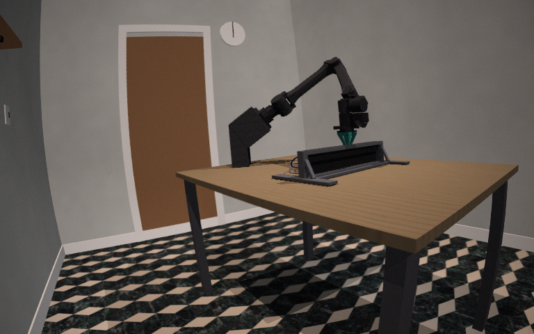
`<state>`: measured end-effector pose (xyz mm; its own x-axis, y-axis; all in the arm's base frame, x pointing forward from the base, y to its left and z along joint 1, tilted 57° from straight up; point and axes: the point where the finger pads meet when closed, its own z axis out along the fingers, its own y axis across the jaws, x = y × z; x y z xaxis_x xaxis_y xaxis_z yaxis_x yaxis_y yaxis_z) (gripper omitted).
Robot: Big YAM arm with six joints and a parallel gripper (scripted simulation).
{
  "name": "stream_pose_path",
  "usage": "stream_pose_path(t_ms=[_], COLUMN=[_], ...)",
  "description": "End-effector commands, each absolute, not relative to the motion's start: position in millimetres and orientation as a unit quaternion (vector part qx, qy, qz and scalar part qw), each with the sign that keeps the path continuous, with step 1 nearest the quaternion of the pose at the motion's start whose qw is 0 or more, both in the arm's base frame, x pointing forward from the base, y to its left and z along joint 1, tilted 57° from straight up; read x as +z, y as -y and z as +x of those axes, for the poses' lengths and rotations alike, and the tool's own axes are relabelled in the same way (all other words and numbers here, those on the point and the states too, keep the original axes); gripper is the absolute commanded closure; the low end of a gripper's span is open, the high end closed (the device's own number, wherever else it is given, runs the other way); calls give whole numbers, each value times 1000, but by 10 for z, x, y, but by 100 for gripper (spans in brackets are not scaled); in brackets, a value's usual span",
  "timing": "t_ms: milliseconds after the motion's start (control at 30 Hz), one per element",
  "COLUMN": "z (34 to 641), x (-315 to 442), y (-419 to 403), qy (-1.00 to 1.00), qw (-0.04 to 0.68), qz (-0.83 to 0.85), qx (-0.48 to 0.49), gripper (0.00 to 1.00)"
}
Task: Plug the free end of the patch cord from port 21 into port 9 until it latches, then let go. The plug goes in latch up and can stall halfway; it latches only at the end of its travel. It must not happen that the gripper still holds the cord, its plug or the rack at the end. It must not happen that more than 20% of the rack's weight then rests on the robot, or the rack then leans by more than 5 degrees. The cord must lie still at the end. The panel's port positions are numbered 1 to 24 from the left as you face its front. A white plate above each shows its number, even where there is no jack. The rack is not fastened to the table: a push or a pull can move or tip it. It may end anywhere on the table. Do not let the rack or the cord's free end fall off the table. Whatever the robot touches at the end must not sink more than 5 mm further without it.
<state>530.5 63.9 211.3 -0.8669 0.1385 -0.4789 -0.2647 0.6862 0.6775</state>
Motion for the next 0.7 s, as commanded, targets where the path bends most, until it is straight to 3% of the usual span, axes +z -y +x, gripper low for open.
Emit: stream_pose_path(t_ms=[0, 667], z=[5424, 5416], x=[2199, 2169], y=[-411, -418], qy=[-880, -880], qw=[277, 275], qz=[-22, -20], qx=[386, 387], gripper=[100, 100])
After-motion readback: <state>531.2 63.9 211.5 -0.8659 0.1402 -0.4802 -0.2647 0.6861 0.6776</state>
